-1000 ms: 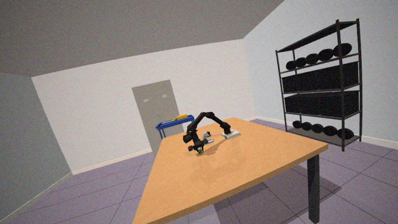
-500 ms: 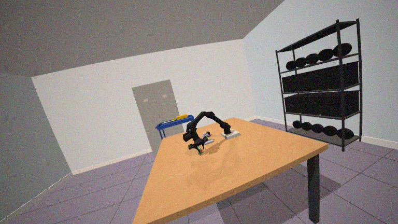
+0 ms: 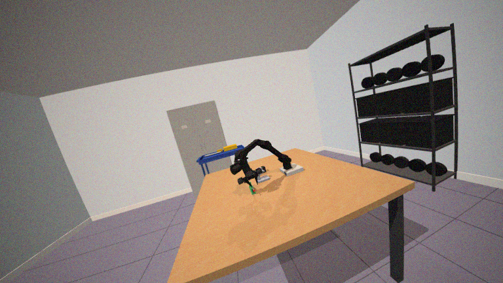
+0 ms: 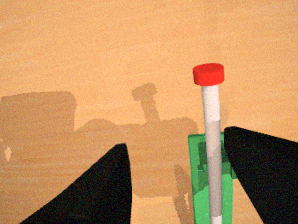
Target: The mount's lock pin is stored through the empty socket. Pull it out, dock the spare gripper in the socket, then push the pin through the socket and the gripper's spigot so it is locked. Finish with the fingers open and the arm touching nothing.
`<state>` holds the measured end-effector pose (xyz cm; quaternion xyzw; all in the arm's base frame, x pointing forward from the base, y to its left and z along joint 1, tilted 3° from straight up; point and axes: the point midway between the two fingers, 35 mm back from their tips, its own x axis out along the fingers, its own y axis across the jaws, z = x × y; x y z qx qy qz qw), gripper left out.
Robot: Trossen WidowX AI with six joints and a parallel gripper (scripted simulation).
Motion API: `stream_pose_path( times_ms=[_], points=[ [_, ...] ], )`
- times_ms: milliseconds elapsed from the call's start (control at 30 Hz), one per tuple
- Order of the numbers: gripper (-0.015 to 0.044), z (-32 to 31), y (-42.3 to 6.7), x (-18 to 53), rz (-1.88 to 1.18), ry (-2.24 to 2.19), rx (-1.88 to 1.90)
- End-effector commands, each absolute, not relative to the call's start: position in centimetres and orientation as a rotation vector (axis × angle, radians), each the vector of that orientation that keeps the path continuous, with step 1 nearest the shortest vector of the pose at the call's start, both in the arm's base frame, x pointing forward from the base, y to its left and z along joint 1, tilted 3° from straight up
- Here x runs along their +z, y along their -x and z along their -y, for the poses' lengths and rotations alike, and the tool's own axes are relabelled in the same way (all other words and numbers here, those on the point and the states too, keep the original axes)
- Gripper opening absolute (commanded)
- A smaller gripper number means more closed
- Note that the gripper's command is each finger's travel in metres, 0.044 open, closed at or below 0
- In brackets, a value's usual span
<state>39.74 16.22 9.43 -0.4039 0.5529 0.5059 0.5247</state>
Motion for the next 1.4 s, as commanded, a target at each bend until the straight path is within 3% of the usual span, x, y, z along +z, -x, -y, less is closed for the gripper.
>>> stream_pose_path(
  times_ms=[0, 167, 333, 533, 933, 1167, 1367],
  points=[
    [0.02, -16.3, -39.7, 10.5, -1.322, 0.967, 1.21],
    [0.02, -16.2, -39.4, 11.7, -1.332, 0.965, 1.215],
    [0.0331, -16.1, -39.4, 10.9, -1.335, 0.964, 1.216],
    [0.018, -11.8, -39.6, 15.4, -1.155, 1.016, 1.153],
    [0.018, -10.3, -39.4, 16.7, -1.099, 1.039, 1.126],
    [0.018, -10.1, -40.3, 10.8, -1.097, 1.034, 1.129],
    [0.018, -10.1, -40.1, 9.7, -1.097, 1.033, 1.13]
  ],
)
